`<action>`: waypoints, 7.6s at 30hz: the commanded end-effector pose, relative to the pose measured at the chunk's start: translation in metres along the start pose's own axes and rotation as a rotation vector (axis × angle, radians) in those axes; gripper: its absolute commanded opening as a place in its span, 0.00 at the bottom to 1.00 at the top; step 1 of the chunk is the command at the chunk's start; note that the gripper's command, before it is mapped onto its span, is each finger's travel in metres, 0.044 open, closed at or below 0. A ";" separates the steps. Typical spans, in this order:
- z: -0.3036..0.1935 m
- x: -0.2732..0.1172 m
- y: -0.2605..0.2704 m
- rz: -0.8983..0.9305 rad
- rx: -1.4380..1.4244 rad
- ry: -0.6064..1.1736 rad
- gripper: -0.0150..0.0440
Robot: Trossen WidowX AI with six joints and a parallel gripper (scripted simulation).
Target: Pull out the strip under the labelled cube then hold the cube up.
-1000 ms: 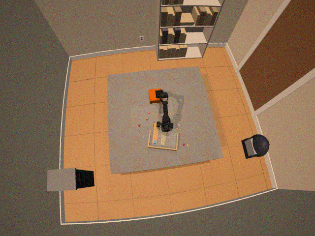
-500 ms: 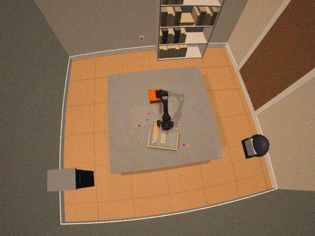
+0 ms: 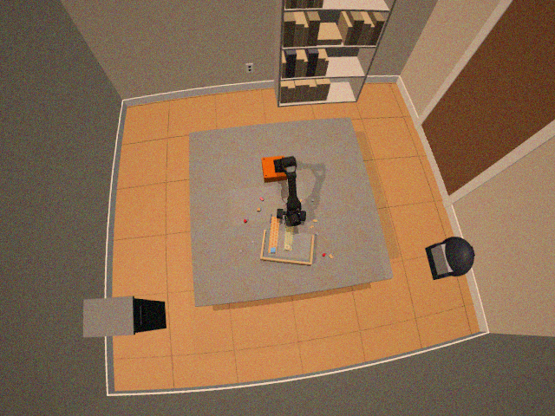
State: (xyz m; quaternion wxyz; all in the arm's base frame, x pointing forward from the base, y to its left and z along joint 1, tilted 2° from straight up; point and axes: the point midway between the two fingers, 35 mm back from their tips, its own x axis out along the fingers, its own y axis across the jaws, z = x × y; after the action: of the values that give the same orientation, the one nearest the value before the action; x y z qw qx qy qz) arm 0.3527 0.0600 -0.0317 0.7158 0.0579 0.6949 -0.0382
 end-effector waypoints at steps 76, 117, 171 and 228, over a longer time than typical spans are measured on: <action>-0.117 0.004 0.001 -0.004 0.002 0.033 0.25; -0.150 0.003 0.002 -0.004 0.002 0.035 0.25; -0.084 -0.047 0.003 -0.006 0.144 0.030 0.88; 0.066 -0.046 -0.006 -0.007 0.144 0.019 0.68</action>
State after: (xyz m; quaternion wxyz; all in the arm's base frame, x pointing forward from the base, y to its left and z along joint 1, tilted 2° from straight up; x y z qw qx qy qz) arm 0.4157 0.0439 0.0253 0.7048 0.1095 0.6951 -0.0901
